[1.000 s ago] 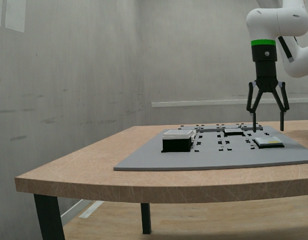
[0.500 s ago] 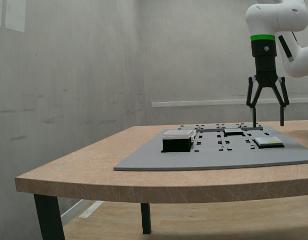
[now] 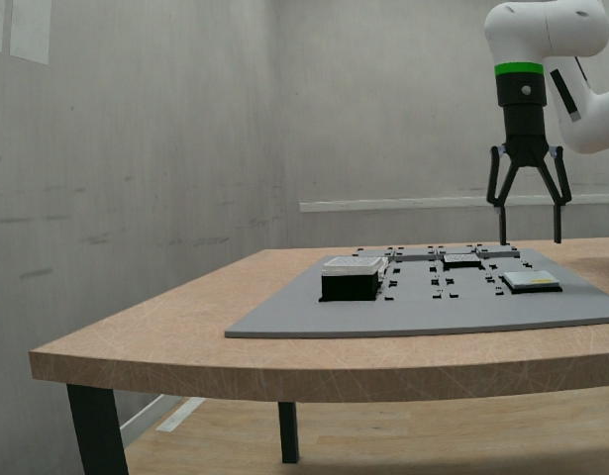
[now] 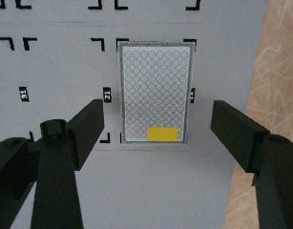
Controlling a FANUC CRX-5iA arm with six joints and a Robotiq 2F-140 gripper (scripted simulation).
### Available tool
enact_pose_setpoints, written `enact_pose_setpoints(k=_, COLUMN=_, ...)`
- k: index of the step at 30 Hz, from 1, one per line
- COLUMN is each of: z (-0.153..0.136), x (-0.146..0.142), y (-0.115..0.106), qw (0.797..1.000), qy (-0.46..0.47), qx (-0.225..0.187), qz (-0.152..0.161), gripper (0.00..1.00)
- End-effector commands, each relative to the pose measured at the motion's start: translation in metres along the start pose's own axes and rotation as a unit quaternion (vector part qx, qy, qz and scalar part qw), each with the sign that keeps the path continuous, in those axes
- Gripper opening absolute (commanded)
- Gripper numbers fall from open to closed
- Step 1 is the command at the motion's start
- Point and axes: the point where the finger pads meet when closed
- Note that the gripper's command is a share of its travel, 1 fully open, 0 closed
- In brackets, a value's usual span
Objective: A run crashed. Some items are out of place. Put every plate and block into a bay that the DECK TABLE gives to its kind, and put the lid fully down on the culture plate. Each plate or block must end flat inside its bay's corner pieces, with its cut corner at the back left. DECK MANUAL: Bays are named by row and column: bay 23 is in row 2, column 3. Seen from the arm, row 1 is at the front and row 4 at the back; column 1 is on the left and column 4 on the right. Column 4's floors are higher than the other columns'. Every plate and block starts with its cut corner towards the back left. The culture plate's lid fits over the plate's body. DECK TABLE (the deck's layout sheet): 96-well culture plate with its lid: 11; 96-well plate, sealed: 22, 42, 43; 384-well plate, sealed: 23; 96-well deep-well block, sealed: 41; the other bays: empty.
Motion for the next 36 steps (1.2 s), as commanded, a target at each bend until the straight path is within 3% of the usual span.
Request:
enact_pose_setpoints(k=1, z=0.000, x=-0.001, y=-0.001, qw=1.000, qy=0.000, qx=0.000, qz=0.001, gripper=0.70)
enact_pose_setpoints(k=11, z=0.001, x=-0.020, y=-0.001, qw=0.999, qy=0.032, qx=0.000, qz=0.001, gripper=0.70)
enact_pose_setpoints(k=36, z=0.008, x=-0.112, y=-0.001, qw=0.999, qy=0.032, qx=0.000, qz=0.001, gripper=0.70)
Point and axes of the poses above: the point where the finger pads meet when closed, its own y axis out along the fingers, its own x axis across the jaws, z = x × y, and after that the axes turned 3 degrees about -y, right-handed
